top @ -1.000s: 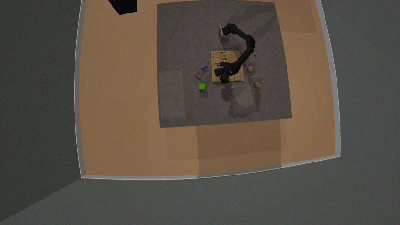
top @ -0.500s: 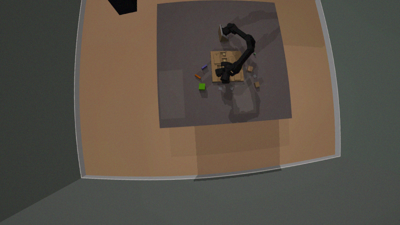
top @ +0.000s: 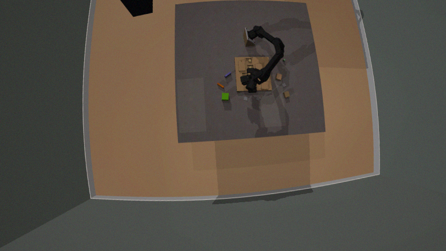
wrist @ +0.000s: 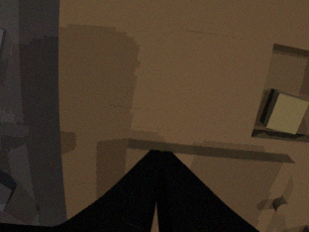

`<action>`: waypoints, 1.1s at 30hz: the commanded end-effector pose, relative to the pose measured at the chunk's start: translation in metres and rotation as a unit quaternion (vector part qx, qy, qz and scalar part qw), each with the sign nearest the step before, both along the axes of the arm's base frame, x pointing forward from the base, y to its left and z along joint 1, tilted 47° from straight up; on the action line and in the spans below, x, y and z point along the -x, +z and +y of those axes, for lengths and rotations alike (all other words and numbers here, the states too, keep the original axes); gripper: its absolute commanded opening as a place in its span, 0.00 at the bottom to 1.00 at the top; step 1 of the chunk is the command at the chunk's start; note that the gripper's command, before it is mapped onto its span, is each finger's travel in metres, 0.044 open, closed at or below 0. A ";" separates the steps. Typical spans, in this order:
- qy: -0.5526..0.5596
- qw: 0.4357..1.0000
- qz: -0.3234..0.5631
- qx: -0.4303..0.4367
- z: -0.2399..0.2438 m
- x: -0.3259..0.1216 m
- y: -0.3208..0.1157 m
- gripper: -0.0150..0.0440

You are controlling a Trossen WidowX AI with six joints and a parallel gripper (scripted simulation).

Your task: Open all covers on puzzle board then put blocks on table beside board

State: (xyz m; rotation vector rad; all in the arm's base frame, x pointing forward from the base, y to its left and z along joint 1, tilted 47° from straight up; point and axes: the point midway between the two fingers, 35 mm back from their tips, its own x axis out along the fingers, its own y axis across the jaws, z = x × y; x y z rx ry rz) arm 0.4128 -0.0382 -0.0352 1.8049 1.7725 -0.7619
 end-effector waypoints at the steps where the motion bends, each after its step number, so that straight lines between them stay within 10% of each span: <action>1: 0.001 1.000 -0.003 0.003 -0.006 -0.001 0.005 0.25; 33: 0.200 0.958 -0.205 0.005 -0.026 0.096 0.030 0.25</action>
